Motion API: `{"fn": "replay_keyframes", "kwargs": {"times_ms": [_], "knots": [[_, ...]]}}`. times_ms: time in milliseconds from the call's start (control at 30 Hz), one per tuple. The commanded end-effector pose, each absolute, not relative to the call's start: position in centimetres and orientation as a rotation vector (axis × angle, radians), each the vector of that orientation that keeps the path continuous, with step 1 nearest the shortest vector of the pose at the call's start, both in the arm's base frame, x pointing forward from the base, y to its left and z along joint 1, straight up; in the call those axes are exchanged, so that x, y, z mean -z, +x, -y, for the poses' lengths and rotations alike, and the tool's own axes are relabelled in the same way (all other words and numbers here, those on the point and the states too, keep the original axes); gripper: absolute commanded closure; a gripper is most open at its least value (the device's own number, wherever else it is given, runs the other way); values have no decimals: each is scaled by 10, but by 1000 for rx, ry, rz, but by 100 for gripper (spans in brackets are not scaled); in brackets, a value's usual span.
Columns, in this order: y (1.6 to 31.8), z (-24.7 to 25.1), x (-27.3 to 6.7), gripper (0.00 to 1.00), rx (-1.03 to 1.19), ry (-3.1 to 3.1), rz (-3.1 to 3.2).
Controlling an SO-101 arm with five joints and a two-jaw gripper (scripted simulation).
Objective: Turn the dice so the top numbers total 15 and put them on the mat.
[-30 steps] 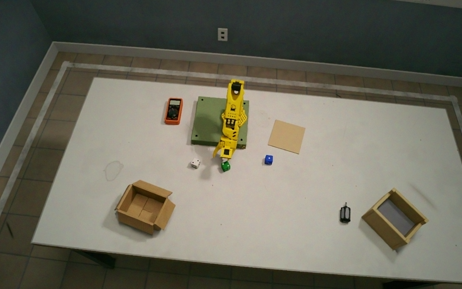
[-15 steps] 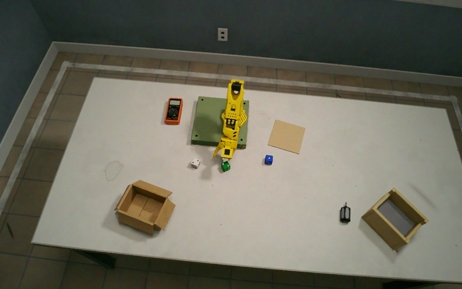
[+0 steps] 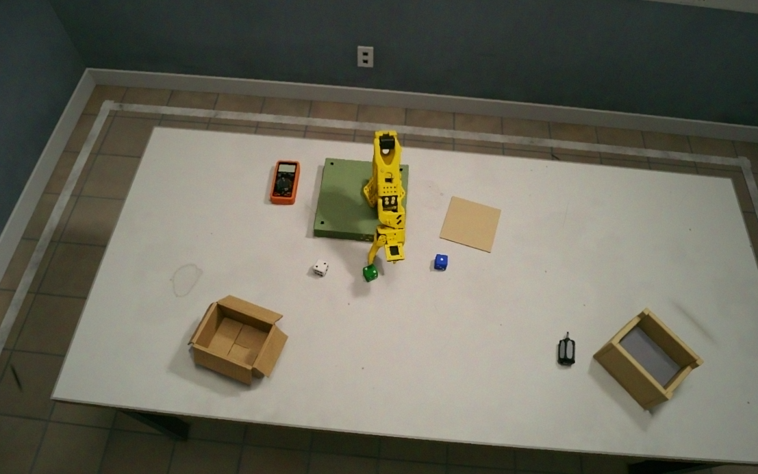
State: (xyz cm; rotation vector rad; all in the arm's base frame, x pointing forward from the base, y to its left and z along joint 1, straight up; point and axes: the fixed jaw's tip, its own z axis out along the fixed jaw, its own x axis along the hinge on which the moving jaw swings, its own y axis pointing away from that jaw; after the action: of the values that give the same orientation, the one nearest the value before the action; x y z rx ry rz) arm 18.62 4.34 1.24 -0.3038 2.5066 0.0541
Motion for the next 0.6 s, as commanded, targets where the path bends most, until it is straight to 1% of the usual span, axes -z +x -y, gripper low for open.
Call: {"fn": "replay_keyframes", "kwargs": {"times_ms": [0, 300, 367, 567], "knots": [[182, -70, -12, 65, -113, -470, -2493], [158, -127, -12, 65, -235, -853, -2403], [158, -127, -12, 65, -235, -853, -2403], [141, -148, -11, 65, -286, -1015, -2348]]}}
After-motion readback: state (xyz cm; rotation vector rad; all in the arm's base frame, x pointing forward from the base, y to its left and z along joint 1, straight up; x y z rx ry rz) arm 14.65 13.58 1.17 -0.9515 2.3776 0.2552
